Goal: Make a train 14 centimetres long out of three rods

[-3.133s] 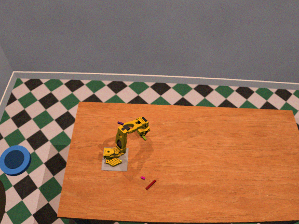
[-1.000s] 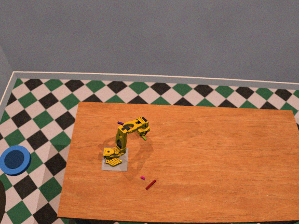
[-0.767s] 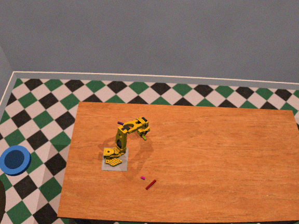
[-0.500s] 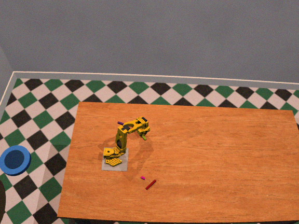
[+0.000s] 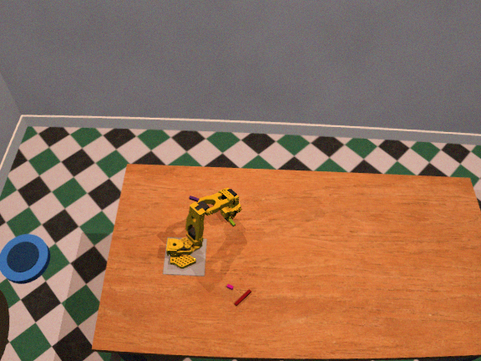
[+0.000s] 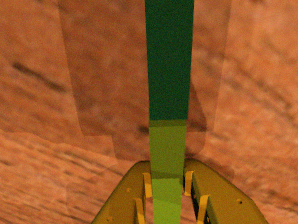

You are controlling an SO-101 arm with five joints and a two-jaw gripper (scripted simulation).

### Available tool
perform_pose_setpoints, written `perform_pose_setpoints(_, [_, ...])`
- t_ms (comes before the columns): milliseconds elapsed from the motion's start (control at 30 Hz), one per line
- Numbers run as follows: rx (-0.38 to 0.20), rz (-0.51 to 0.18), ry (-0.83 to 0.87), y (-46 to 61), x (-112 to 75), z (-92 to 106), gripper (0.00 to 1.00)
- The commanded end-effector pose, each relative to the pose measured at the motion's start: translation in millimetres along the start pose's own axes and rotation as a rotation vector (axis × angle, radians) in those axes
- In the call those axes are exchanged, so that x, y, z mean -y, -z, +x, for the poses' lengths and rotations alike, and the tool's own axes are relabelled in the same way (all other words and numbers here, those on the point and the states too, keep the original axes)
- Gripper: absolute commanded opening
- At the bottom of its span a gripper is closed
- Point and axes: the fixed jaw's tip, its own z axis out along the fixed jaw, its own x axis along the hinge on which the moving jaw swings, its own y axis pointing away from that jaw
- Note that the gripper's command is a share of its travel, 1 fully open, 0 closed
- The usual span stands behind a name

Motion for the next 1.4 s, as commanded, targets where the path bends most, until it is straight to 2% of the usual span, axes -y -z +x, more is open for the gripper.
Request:
perform_pose_setpoints(0, [0.0, -0.01, 0.003, -2.6, -0.6, -2.3, 0.0])
perform_pose_setpoints(500, [0.0, -0.01, 0.003, -2.6, -0.6, -2.3, 0.0])
perform_pose_setpoints(1367, [0.0, -0.01, 0.003, -2.6, -0.6, -2.3, 0.09])
